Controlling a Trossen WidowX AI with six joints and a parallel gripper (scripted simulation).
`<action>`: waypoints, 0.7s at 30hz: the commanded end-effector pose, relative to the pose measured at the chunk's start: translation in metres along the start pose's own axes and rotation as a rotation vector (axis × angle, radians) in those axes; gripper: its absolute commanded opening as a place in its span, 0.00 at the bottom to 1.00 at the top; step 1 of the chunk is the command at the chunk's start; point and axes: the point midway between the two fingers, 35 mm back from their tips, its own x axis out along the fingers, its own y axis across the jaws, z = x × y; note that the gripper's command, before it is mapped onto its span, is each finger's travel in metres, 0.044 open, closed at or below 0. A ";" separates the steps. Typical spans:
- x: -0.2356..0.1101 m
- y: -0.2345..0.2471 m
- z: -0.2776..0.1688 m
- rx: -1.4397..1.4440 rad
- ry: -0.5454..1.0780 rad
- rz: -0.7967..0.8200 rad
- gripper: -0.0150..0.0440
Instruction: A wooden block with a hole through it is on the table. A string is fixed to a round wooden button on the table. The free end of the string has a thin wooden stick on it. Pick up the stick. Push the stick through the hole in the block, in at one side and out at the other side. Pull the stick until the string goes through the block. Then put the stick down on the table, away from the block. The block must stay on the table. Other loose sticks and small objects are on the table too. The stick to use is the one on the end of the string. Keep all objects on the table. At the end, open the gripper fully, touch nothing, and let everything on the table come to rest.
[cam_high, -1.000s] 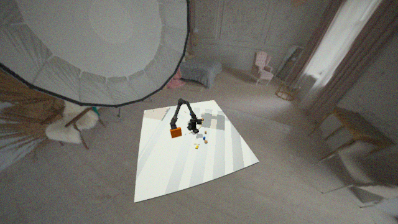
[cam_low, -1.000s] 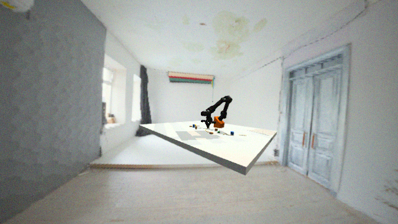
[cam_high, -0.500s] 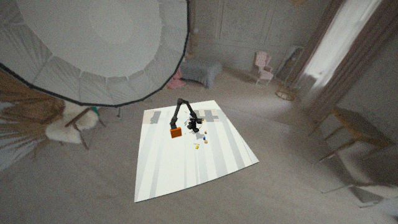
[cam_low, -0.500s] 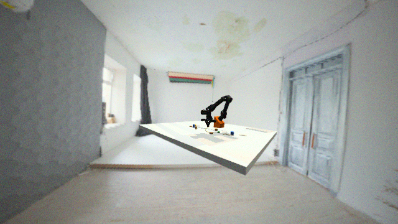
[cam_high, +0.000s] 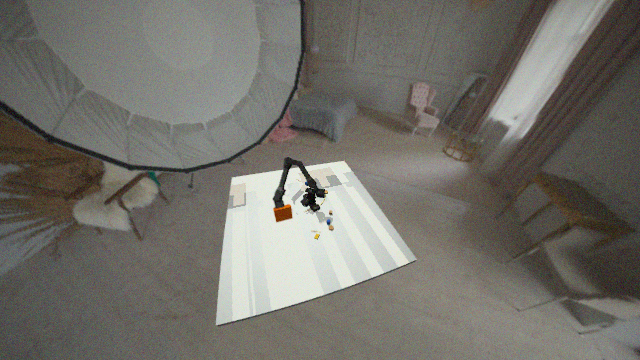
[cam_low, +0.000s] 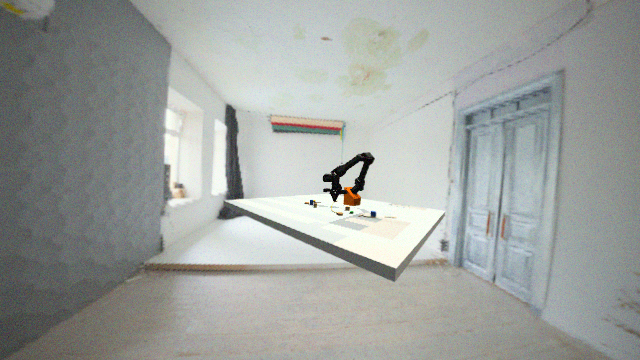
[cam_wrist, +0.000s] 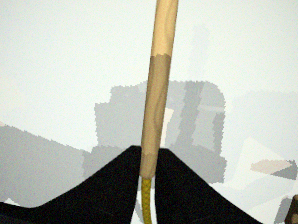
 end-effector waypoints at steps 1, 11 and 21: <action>-0.006 0.001 -0.001 -0.005 0.002 0.006 0.25; -0.019 0.001 0.000 -0.005 0.002 0.005 0.25; -0.020 -0.001 0.001 -0.001 0.001 0.000 0.25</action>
